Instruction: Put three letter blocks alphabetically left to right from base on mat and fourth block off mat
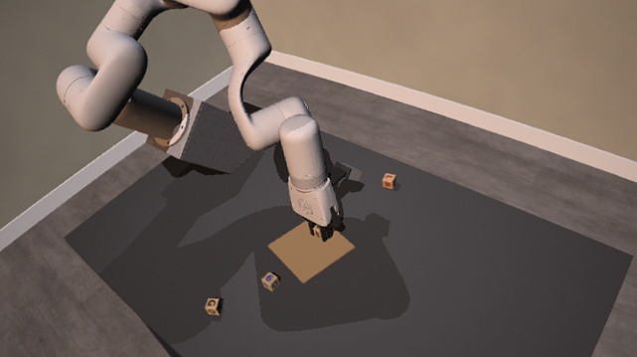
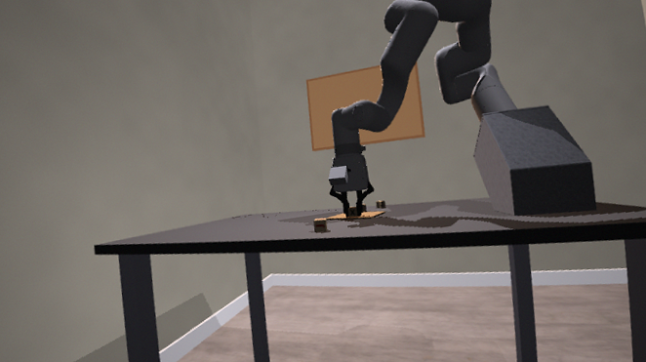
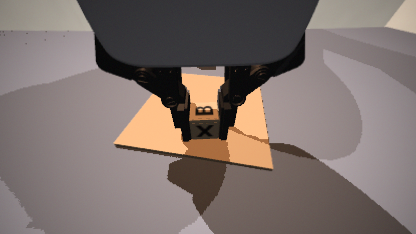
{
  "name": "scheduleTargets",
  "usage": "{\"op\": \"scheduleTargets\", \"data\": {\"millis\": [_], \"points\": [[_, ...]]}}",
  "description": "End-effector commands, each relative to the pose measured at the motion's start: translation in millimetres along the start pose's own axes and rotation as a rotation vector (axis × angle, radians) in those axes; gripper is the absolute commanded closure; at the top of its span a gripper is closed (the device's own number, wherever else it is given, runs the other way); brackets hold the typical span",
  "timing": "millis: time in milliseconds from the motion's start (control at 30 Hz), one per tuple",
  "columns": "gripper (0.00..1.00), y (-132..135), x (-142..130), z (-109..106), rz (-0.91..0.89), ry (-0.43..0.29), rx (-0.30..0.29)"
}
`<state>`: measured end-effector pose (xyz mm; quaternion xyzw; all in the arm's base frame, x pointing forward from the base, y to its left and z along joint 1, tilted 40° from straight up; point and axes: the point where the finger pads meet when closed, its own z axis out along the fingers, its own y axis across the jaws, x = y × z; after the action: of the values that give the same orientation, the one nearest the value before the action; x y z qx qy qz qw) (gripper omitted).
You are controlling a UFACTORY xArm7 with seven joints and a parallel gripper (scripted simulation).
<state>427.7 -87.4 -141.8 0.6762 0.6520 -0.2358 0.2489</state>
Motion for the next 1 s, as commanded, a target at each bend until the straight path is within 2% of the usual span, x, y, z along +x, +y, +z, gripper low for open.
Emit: {"op": "scheduleTargets", "data": {"millis": [0, 267, 300, 367, 400, 533, 567, 633, 667, 733, 767, 967], "points": [[0.79, 1.6, 0.7, -1.6, 0.000, 0.002, -0.004], [0.79, 1.6, 0.7, -1.6, 0.000, 0.002, -0.004], [0.74, 1.6, 0.7, -1.6, 0.000, 0.002, -0.004], [0.74, 1.6, 0.7, -1.6, 0.000, 0.002, -0.004], [0.70, 1.6, 0.7, -1.6, 0.000, 0.002, -0.004], [0.70, 1.6, 0.7, -1.6, 0.000, 0.002, -0.004], [0.66, 1.6, 0.7, -1.6, 0.000, 0.002, -0.004], [0.66, 1.6, 0.7, -1.6, 0.000, 0.002, -0.004], [0.62, 1.6, 0.7, -1.6, 0.000, 0.002, -0.004], [0.62, 1.6, 0.7, -1.6, 0.000, 0.002, -0.004], [0.58, 1.6, 0.7, -1.6, 0.000, 0.002, -0.004], [0.58, 1.6, 0.7, -1.6, 0.000, 0.002, -0.004]]}}
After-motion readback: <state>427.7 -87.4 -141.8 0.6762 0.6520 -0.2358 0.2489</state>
